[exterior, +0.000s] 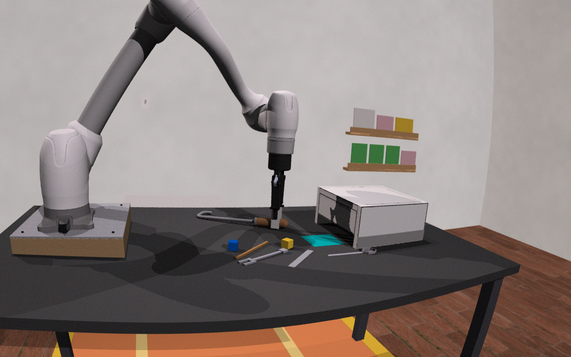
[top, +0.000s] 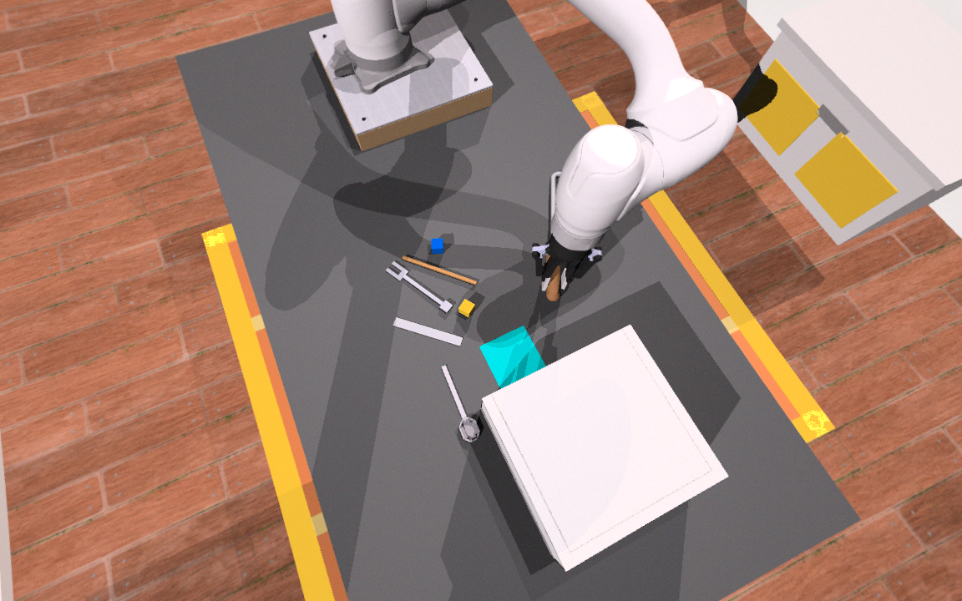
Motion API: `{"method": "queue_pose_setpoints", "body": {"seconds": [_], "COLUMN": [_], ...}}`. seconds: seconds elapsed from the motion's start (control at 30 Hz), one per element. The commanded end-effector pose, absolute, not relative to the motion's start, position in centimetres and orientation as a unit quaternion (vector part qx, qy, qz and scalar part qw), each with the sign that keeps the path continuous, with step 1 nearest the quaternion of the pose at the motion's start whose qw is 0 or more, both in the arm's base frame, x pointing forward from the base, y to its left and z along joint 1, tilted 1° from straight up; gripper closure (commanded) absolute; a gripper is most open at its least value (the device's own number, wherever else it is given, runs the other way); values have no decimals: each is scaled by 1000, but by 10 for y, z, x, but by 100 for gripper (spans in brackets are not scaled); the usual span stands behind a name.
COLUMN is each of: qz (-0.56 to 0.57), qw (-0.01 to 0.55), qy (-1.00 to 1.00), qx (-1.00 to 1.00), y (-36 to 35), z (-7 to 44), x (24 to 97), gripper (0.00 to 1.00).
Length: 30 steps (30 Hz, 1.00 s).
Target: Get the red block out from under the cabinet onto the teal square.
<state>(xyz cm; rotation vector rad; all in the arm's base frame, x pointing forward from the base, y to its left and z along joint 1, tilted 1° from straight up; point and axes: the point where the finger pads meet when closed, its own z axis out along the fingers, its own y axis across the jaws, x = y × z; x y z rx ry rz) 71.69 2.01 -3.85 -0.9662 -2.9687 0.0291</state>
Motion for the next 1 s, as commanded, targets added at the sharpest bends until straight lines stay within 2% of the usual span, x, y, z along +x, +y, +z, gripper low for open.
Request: {"method": "queue_pose_setpoints", "body": {"seconds": [0.0, 0.97], "qz": [8, 8], "qw": [10, 10], "qy": [-951, -951], "qx": [-310, -310], "y": [20, 20], "z": [-42, -38], "x": [715, 715], "gripper": [100, 100]}}
